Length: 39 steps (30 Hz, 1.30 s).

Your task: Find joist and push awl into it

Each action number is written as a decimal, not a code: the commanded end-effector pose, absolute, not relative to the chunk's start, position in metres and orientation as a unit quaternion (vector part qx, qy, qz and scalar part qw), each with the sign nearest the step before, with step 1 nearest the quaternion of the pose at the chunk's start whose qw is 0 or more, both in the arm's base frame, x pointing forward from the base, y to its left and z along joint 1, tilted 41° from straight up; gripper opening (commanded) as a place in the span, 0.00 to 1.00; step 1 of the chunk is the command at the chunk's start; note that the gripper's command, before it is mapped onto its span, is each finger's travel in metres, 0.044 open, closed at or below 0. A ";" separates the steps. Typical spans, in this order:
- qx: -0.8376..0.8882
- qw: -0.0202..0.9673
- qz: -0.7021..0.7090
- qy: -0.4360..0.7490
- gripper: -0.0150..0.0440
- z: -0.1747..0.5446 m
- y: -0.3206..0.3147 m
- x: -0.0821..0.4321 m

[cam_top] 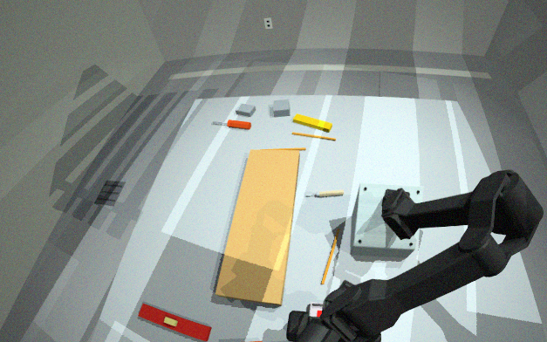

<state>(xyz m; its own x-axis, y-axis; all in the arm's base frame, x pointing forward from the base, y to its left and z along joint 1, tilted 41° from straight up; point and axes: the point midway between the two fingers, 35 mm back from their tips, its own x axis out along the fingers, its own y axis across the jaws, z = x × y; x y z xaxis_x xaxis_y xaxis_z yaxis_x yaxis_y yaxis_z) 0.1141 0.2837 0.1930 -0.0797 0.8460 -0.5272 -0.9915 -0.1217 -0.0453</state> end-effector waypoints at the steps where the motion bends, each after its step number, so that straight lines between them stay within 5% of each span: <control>1: -0.219 0.643 0.714 0.169 0.25 0.186 0.287 0.114; 32: -0.217 0.644 0.714 0.168 0.25 0.153 0.315 0.108; 39: -0.218 0.641 0.717 0.166 0.57 0.155 0.315 0.108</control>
<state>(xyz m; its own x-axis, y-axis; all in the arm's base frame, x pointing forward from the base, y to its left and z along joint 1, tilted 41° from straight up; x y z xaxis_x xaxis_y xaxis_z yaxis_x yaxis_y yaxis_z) 0.1076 0.3148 0.1546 -0.0831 0.8461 -0.5265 -0.9917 -0.1221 -0.0397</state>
